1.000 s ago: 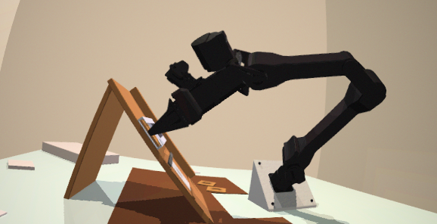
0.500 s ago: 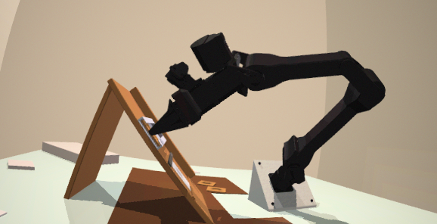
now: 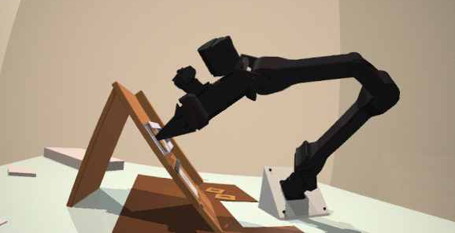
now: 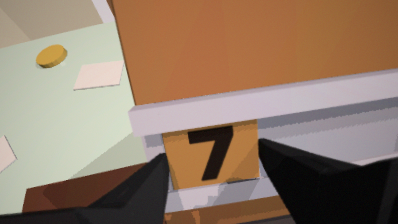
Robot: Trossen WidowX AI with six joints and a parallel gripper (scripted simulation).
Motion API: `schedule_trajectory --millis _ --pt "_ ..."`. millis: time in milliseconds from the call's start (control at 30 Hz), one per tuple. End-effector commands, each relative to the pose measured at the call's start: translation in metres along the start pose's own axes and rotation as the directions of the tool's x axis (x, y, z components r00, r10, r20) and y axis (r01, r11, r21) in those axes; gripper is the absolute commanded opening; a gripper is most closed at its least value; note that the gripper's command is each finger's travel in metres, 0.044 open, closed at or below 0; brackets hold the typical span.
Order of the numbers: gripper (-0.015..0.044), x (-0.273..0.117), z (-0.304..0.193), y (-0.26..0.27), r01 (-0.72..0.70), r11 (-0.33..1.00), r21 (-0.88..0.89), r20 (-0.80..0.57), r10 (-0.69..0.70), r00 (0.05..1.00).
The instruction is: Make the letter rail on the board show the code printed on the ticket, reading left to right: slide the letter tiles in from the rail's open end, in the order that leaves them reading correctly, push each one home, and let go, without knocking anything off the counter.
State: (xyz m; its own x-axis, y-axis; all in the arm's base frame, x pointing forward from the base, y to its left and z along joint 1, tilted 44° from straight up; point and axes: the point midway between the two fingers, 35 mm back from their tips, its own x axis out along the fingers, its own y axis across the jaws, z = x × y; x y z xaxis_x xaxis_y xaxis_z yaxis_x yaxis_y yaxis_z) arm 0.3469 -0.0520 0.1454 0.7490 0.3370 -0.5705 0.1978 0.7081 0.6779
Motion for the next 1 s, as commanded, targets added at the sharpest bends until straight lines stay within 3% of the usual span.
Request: schedule_trajectory --millis 0,967 --pt "0.0 0.0 0.001 -0.004 -0.003 1.0 -0.003 0.001 0.003 1.0" --pt "0.0 0.0 0.0 -0.028 -0.002 1.0 -0.004 0.001 0.002 1.0"
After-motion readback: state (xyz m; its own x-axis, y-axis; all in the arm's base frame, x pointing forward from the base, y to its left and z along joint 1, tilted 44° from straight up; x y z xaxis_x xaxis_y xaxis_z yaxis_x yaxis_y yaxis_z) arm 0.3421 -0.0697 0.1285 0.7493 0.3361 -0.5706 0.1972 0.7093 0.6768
